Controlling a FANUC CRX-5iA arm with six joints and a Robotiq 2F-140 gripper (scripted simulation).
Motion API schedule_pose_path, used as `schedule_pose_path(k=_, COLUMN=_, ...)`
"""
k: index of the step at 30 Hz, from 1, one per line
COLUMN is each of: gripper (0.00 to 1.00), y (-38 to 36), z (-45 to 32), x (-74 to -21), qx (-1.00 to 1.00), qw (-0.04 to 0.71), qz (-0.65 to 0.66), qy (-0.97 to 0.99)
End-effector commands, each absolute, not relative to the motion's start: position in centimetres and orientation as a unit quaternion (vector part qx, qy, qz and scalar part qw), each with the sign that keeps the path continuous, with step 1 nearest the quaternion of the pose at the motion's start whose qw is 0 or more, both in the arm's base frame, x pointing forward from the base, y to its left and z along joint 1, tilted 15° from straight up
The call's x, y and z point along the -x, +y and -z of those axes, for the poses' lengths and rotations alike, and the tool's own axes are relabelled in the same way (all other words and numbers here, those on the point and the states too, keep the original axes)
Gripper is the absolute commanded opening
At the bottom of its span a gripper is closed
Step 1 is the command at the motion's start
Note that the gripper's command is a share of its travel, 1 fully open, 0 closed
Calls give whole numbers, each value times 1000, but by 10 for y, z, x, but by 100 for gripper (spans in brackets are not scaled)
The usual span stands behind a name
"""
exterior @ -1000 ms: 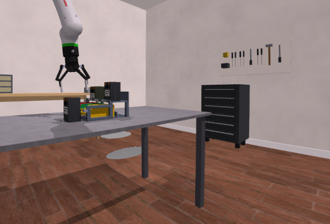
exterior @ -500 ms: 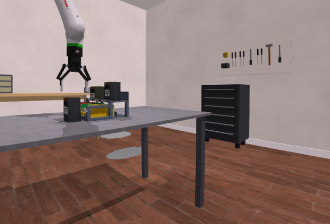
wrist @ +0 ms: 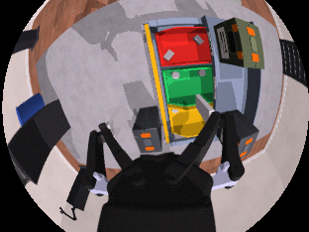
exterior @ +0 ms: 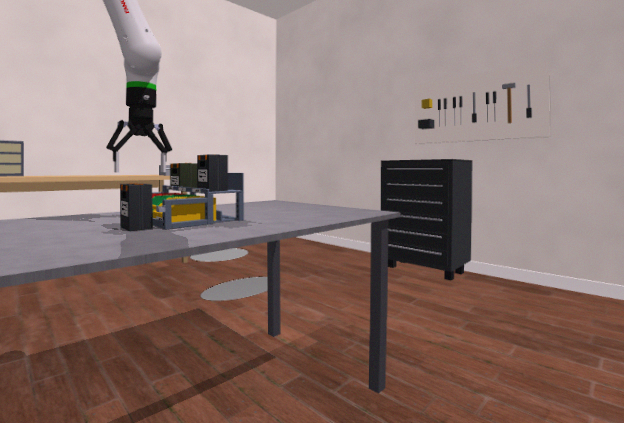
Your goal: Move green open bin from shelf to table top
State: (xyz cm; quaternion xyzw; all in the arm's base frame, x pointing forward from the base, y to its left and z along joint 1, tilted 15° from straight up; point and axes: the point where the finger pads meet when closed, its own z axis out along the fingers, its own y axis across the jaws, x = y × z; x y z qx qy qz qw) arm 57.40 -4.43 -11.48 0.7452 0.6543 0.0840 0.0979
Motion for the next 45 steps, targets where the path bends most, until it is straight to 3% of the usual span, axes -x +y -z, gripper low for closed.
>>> schedule_pose_path(k=1, gripper=100, y=-44, z=115, x=-574, qx=-745, qw=98, qz=-84, qy=654)
schedule_pose_path(k=10, gripper=100, y=-44, z=115, x=-574, qx=-745, qw=98, qz=-84, qy=654)
schedule_pose_path(k=11, gripper=28, y=-44, z=115, x=-574, qx=-745, qw=98, qz=-84, qy=654)
schedule_pose_path(k=45, gripper=28, y=-44, z=120, x=-576, qx=-745, qw=98, qz=-84, qy=654)
